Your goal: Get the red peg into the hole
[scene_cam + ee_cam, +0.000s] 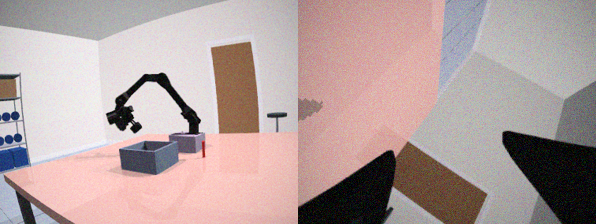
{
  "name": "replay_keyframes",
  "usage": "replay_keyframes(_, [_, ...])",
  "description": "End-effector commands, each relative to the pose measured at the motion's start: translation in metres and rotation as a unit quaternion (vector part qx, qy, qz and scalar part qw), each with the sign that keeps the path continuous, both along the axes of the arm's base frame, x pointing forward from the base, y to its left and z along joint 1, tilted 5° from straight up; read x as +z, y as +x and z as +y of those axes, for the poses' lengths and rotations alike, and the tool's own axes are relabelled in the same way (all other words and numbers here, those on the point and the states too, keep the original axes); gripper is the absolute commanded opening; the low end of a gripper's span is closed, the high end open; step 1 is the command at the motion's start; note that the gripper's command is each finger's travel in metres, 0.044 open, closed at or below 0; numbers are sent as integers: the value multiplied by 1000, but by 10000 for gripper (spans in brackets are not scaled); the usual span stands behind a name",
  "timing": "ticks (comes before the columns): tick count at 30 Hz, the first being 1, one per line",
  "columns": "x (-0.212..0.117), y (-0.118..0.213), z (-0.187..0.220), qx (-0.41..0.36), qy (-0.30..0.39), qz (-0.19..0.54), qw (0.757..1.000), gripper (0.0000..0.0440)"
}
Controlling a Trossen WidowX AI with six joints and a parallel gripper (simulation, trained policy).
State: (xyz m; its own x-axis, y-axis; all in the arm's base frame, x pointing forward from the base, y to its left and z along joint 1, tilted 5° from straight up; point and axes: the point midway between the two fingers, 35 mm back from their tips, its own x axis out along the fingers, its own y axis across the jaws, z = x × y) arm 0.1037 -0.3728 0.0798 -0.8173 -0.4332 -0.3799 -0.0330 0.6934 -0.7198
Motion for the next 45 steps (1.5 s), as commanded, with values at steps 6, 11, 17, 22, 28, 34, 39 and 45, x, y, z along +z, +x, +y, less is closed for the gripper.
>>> replay_keyframes(6, [10,38,26,23,-4,-60,998,440])
replay_keyframes(11, [17,84,65,44,-27,-135,989,440])
replay_keyframes(17, [23,127,123,56,-41,-223,972,440])
replay_keyframes(22, [27,152,175,57,-42,-288,955,440])
replay_keyframes(28, [30,169,239,48,-32,-353,934,440])
replay_keyframes(34, [32,170,301,28,-16,-400,916,440])
replay_keyframes(39, [31,161,347,5,-6,-425,905,440])
replay_keyframes(45, [26,141,393,-26,0,-440,897,440])
